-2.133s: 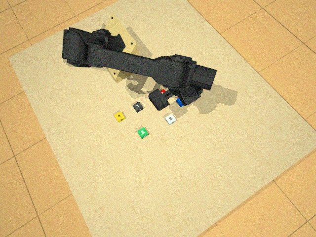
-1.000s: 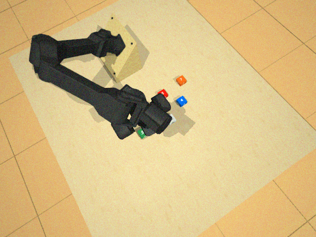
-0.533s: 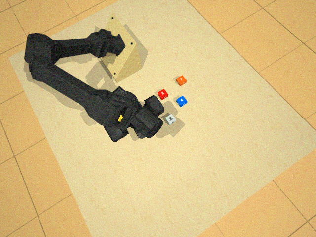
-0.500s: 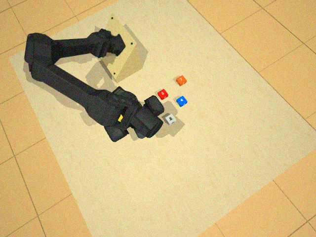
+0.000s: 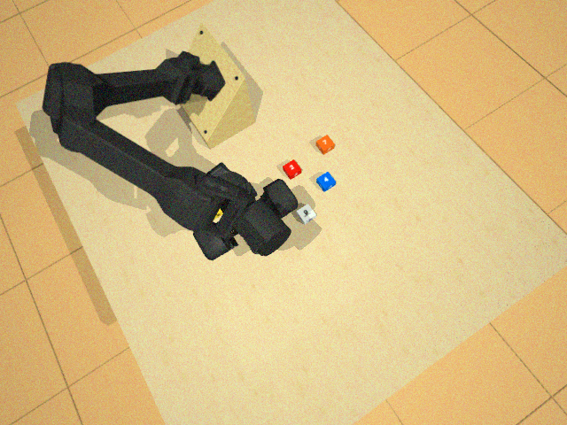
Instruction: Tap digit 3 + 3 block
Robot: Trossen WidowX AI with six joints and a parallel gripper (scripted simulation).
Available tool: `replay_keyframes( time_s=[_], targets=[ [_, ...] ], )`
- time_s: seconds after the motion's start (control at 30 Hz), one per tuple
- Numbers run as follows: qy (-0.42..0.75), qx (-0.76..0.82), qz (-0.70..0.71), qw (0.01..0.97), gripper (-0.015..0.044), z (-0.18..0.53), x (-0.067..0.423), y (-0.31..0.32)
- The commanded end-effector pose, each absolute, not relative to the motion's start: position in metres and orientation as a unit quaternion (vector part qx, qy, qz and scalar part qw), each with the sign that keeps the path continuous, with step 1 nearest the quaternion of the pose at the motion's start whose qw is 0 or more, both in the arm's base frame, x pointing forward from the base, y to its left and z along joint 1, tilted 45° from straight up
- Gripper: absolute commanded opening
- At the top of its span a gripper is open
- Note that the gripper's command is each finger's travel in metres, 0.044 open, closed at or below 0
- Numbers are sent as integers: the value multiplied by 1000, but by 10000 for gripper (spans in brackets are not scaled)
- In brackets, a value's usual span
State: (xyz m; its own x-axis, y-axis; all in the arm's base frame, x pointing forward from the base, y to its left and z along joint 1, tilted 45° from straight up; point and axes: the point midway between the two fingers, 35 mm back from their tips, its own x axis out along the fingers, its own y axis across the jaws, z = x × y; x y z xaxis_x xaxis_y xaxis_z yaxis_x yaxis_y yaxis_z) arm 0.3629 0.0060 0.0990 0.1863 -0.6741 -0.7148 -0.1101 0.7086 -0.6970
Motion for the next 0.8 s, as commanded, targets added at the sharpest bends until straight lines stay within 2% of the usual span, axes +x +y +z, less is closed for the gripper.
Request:
replay_keyframes(
  time_s=[0.0,0.27,0.3,0.77],
  targets=[
    [615,-327,-208,686,243,67,363,-30],
    [615,-328,-209,686,32,60,364,-38],
    [615,-328,-209,686,20,60,364,-38],
    [615,-328,-209,686,20,53,365,-45]
  ],
)
